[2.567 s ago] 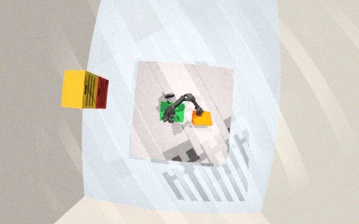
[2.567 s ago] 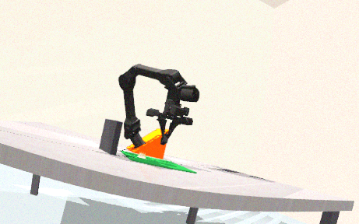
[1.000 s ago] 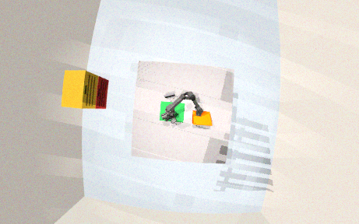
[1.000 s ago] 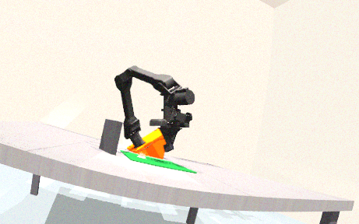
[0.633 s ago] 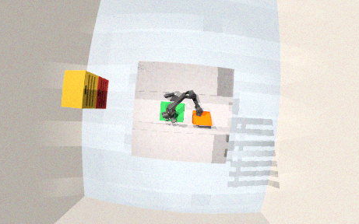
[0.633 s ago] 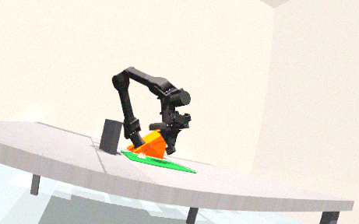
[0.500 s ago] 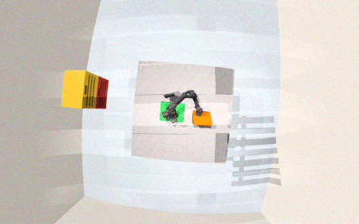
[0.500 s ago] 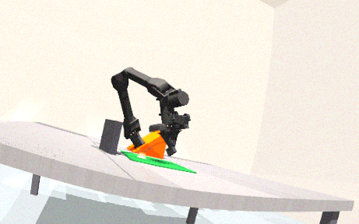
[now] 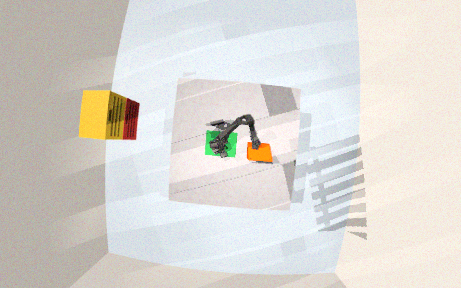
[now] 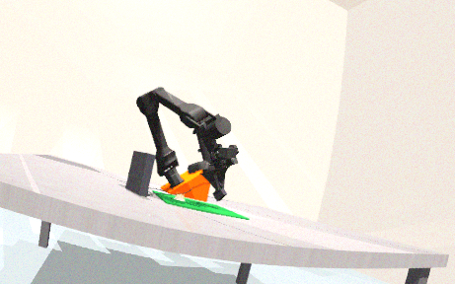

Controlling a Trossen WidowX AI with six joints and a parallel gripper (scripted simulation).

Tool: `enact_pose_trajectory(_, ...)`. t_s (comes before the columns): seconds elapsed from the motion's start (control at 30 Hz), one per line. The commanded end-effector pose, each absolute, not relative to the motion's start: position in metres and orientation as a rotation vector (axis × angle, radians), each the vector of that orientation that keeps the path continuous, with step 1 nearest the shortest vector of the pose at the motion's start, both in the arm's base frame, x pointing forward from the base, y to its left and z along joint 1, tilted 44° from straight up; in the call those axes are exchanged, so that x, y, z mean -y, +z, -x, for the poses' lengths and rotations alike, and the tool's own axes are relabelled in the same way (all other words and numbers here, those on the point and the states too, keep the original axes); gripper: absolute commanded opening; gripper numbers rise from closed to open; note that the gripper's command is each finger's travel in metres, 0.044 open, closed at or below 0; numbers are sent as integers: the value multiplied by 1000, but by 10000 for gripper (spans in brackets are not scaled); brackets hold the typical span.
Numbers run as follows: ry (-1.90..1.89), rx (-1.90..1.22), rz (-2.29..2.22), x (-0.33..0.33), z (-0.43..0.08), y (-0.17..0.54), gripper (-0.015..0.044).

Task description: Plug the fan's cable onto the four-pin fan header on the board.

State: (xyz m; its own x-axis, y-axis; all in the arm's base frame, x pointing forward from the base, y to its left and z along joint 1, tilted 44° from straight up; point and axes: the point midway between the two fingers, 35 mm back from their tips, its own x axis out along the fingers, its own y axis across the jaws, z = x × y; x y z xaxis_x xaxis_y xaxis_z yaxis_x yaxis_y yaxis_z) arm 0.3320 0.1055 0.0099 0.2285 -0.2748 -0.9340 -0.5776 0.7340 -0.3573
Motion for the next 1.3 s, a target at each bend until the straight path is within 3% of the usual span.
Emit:
enact_pose_trajectory(0.0,271,-1334,761,-105,-331,8,0)
enact_pose_trajectory(1.27,459,-994,687,-98,-333,6,0)
